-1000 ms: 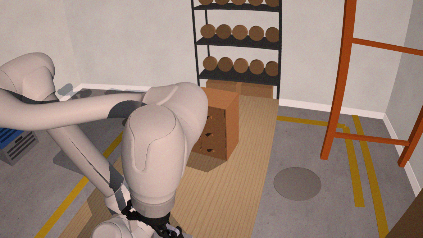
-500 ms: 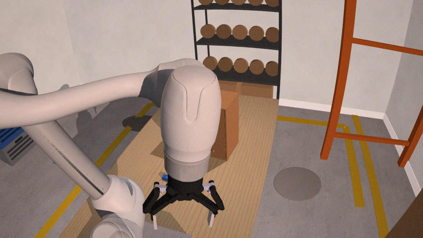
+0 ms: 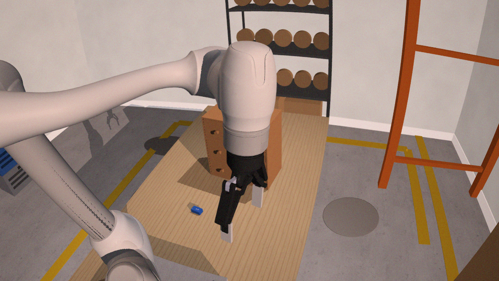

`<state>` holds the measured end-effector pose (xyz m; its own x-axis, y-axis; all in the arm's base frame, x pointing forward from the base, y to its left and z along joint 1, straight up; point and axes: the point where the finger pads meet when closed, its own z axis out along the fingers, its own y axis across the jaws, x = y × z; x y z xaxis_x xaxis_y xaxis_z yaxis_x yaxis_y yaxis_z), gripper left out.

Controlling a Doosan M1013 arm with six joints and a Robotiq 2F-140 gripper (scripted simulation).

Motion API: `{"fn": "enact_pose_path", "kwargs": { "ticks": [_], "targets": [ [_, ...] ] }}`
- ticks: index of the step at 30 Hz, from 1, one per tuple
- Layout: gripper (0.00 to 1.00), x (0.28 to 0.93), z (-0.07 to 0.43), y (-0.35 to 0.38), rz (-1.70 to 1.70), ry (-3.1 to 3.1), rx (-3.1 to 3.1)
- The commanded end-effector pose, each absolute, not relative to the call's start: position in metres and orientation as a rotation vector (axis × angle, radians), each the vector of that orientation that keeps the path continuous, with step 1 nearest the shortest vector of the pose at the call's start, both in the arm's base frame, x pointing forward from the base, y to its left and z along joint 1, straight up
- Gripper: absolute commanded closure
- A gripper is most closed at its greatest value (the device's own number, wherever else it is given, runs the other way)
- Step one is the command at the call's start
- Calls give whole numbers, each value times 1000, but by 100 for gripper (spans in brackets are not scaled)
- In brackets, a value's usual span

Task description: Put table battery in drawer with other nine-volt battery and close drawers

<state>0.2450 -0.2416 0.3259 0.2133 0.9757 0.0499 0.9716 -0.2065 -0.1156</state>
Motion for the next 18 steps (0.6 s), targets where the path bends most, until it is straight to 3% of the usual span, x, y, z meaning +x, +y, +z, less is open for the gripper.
{"fn": "enact_pose_path", "kwargs": {
  "ticks": [1,18],
  "targets": [
    [0,308,330,-235,26,-2218,-2076],
    [0,466,331,-152,3,-2966,-895]
  ]
}}
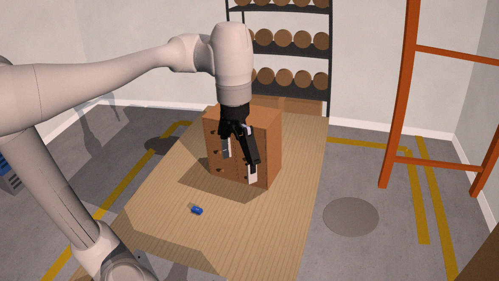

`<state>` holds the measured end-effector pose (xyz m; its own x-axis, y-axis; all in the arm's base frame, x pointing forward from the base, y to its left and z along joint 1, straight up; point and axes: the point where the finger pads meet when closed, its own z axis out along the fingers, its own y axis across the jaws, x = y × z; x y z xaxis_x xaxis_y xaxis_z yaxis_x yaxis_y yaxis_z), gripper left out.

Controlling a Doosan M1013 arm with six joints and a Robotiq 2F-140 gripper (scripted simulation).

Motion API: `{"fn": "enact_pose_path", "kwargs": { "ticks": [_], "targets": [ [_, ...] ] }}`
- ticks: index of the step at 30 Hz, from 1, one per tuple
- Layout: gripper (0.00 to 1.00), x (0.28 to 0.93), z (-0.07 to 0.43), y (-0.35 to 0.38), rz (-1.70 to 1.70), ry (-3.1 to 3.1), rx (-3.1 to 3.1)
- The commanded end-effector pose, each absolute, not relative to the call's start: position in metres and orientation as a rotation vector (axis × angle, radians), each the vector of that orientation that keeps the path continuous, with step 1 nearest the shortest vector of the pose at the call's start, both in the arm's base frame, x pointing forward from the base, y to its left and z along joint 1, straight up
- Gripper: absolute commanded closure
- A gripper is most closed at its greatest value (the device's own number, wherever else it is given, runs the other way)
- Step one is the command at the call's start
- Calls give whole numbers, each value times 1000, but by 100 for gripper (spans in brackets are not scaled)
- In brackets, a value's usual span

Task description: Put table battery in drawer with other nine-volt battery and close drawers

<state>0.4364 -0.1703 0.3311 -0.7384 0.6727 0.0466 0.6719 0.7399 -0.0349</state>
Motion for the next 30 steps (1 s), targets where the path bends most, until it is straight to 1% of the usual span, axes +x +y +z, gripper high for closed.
{"fn": "enact_pose_path", "kwargs": {
  "ticks": [1,4,6,11,17,30],
  "targets": [
    [0,483,331,-138,1,-3011,-754],
    [0,498,330,-124,1,-3047,-623],
    [0,522,329,-98,-1,-3094,-398],
    [0,550,326,-62,-1,-3129,-112],
    [0,558,326,-50,-2,-3135,-20],
    [0,559,326,-49,-2,-3135,-16]
  ]
}}
